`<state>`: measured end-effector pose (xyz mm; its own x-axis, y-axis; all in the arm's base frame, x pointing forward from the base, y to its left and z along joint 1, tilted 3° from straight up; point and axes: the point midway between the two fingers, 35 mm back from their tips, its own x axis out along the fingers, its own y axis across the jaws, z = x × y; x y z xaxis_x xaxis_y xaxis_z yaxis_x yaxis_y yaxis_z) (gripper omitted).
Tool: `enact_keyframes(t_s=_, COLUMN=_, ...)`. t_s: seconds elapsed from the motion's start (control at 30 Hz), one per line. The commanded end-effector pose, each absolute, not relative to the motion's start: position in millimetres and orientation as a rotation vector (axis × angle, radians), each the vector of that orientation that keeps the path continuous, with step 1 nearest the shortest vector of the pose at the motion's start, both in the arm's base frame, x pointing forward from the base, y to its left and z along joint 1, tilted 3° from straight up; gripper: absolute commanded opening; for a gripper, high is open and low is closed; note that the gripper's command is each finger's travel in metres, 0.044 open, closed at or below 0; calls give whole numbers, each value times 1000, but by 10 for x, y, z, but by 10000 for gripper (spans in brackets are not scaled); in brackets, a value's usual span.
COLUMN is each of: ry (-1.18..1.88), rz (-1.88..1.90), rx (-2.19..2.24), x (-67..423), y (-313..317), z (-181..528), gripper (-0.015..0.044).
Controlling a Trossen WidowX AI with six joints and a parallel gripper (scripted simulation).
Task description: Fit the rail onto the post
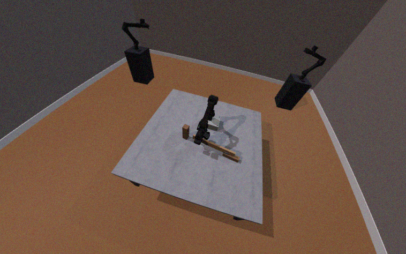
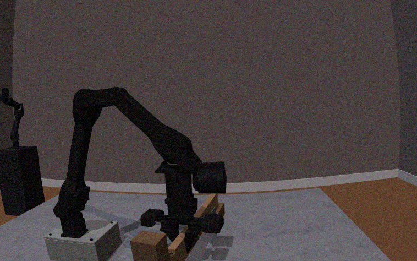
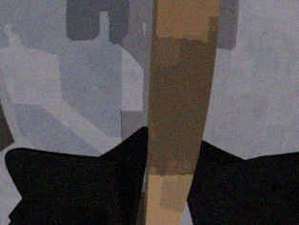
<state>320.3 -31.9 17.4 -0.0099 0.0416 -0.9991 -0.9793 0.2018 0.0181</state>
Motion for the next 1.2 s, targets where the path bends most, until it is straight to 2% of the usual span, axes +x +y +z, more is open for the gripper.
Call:
enact_keyframes(t_s=0.0, ry=1275, rz=1080, rx=-1020, x=3206, y=-313, z=183, gripper=0)
enact_keyframes(t_s=1.17, ry=1275, rz=1080, rx=-1020, x=3181, y=-308, z=192, gripper=0)
